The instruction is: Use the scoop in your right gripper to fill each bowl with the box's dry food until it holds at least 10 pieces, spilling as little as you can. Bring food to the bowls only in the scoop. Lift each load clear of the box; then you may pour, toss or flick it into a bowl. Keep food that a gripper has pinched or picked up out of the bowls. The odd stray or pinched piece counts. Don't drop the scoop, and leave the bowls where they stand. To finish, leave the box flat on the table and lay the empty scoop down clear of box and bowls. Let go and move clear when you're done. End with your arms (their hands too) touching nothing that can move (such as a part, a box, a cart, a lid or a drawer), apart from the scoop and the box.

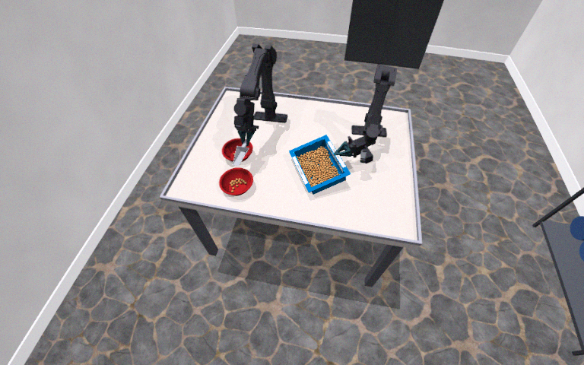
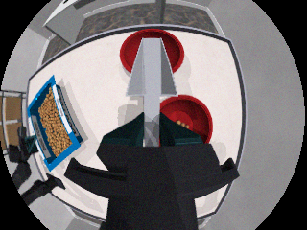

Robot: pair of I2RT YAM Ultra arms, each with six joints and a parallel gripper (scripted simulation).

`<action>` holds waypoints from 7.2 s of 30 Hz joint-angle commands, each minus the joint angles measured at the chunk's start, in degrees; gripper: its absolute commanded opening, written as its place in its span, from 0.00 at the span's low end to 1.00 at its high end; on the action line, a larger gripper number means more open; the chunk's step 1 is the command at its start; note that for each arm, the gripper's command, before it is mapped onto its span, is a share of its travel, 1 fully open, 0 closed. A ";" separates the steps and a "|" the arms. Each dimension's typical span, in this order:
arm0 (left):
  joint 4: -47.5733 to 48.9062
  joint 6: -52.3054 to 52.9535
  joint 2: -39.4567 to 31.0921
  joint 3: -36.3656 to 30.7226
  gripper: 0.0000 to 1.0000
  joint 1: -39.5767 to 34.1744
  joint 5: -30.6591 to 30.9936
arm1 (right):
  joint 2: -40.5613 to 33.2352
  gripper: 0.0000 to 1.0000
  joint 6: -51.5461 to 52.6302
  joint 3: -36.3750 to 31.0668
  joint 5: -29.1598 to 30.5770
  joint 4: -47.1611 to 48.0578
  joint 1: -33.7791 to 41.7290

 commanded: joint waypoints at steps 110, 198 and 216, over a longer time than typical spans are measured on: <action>3.09 11.28 1.01 -7.55 0.26 17.43 15.11 | -1.31 0.00 -0.11 -1.25 -0.39 1.57 -0.31; -48.86 71.86 -30.93 42.62 0.26 9.22 -53.11 | -1.31 0.00 -0.11 -1.25 -0.39 1.57 -0.31; -48.34 71.44 -31.18 43.04 0.26 10.02 -53.27 | -13.34 0.00 -0.23 -15.76 0.05 -1.08 9.91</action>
